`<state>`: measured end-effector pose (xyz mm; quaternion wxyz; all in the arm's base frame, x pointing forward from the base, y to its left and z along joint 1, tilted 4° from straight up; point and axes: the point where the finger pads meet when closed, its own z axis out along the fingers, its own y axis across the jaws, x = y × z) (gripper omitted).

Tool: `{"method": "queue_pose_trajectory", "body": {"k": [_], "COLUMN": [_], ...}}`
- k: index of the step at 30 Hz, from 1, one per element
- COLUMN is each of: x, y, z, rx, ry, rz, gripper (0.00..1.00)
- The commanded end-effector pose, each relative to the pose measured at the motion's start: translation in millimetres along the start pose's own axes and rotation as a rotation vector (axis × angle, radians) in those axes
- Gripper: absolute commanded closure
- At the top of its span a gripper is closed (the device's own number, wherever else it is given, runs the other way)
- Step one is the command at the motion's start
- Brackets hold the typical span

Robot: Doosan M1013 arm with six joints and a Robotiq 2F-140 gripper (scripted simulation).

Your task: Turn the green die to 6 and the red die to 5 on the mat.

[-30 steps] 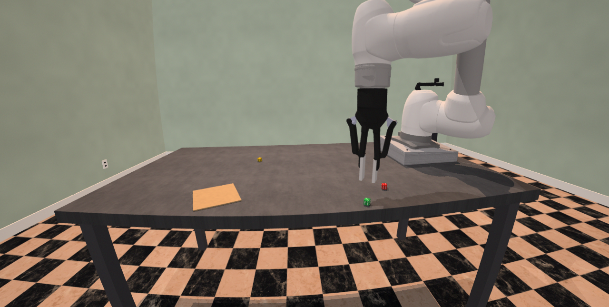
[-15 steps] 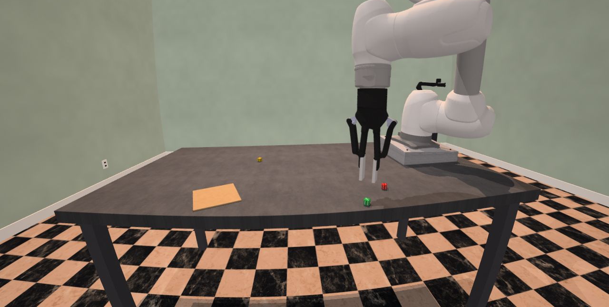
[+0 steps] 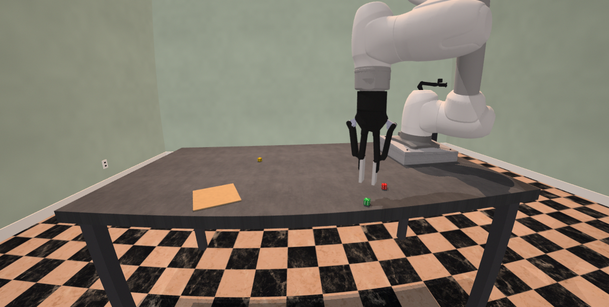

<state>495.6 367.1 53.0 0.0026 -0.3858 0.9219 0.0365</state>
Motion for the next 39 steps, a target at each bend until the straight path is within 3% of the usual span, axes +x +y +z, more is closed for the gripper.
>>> {"method": "queue_pose_trajectory", "body": {"k": [1,39], "x": [0.5,0.6], "y": [1.0,0.9], "z": [4.8,47.0], "rx": [-0.005,-0.005], "ry": [-0.001,-0.001], "rz": [0.001,0.001], "gripper": [0.73,0.73]}}
